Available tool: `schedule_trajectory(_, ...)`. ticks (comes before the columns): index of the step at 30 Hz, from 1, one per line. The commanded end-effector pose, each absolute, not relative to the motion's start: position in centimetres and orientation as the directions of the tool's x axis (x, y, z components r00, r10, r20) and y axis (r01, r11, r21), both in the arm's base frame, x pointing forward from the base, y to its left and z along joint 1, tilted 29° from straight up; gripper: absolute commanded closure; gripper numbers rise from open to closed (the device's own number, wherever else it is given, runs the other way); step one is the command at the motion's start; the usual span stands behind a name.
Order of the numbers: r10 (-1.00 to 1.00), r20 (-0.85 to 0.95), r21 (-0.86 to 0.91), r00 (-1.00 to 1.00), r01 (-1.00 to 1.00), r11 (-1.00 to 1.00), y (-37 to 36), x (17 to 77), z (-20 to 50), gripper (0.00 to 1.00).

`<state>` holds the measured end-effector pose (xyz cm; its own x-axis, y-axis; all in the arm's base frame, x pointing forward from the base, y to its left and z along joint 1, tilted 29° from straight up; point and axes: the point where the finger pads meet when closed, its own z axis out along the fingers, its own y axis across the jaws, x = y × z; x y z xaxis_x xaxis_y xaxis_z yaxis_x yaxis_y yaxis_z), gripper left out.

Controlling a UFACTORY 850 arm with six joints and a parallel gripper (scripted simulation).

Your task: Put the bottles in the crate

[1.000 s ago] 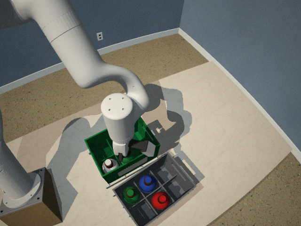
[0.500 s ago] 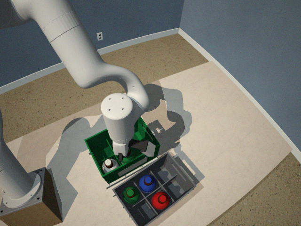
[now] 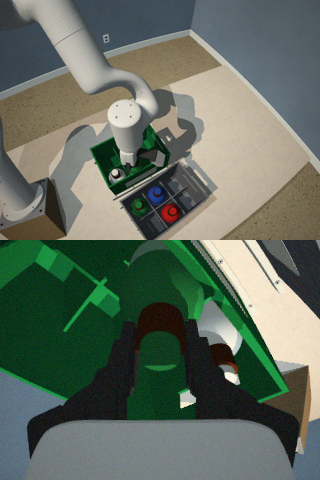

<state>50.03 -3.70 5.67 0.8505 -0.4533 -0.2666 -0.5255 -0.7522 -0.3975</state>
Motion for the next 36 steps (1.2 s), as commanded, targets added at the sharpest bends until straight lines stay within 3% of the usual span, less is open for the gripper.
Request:
schedule_trajectory(1, -0.454, -0.265, -0.398, 0.851, -0.525, -0.752, -3.7, 50.1, 5.5, 1.00)
schedule_trajectory(36, -0.454, -0.265, -0.398, 0.851, -0.525, -0.752, -2.9, 50.1, 4.2, 1.00)
